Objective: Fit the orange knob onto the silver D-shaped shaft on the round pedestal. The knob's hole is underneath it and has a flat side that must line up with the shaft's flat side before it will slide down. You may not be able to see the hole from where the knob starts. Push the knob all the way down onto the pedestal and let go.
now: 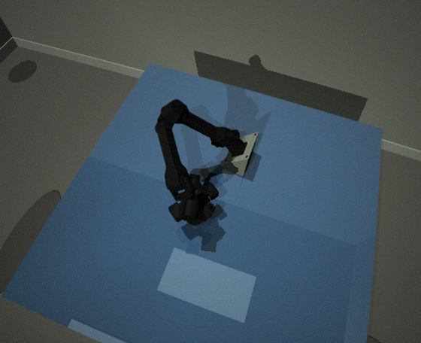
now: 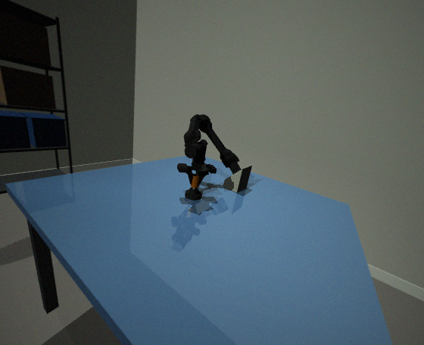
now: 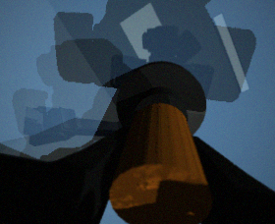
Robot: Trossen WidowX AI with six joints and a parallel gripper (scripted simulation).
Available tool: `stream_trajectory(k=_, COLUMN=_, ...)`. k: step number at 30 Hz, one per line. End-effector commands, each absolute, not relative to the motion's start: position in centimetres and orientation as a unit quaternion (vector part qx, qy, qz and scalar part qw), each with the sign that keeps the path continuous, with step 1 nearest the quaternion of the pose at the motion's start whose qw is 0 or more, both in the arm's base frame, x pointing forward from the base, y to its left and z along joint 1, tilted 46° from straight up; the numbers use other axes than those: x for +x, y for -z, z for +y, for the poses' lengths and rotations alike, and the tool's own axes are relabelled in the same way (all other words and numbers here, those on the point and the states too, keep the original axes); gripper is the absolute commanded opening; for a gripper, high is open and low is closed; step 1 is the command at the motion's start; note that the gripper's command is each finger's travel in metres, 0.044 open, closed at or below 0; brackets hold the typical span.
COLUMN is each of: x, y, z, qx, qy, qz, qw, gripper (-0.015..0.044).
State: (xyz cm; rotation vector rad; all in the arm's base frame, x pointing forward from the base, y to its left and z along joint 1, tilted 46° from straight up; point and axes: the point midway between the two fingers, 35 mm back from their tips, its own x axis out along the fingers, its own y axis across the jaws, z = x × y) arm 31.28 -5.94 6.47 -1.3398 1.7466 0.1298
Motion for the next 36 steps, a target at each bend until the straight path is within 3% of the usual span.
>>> stream_trajectory(k=1, x=31.33, y=-6.51, z=-5.99, qx=-0.541, qy=-0.047, qz=0.706, qw=0.454, gripper=0.0000)
stream_trajectory(k=36, x=31.46, y=-6.08, z=-6.52, qx=-0.535, qy=-0.037, qz=0.707, qw=0.461, gripper=0.0000)
